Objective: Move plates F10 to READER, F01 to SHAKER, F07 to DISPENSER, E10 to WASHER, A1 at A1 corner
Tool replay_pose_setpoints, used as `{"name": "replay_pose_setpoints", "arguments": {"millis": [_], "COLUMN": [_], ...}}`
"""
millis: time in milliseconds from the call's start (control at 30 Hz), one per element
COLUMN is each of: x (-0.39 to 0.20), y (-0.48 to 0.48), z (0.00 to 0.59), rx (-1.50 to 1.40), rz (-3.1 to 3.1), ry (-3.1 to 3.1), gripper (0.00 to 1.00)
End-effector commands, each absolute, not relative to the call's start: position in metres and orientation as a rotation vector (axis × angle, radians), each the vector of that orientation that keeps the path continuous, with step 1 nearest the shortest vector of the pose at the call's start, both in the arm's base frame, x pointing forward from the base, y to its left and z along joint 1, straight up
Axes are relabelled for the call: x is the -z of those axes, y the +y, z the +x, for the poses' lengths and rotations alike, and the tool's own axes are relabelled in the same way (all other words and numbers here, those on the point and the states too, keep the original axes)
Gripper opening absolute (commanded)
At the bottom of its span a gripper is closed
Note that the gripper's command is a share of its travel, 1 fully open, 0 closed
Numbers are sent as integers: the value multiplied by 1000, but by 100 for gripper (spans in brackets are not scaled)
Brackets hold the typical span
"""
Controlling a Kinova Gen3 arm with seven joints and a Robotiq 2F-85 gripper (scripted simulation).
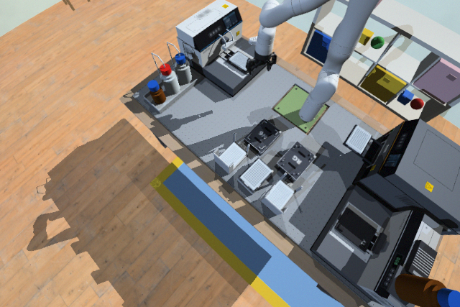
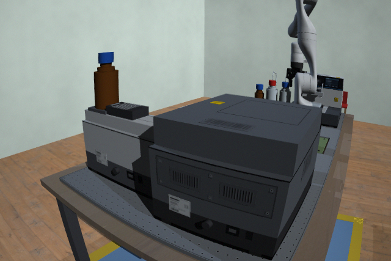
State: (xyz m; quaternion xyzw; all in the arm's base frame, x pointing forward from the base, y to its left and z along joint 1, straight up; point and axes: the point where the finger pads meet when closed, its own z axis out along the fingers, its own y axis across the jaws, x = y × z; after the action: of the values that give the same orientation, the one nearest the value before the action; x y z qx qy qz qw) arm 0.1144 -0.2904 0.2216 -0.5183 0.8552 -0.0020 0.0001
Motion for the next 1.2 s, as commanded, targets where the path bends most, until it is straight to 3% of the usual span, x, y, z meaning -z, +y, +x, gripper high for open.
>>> {"name": "replay_pose_setpoints", "arguments": {"millis": [0,800,1167], "x": [-222,-222,-222], "y": [-293,-309,-339], "z": [107,36,34], "rx": [10,10,10], "rz": [-1632,-1798,-1956], "ry": [2679,2572,2454], "gripper": [100,100,100]}}
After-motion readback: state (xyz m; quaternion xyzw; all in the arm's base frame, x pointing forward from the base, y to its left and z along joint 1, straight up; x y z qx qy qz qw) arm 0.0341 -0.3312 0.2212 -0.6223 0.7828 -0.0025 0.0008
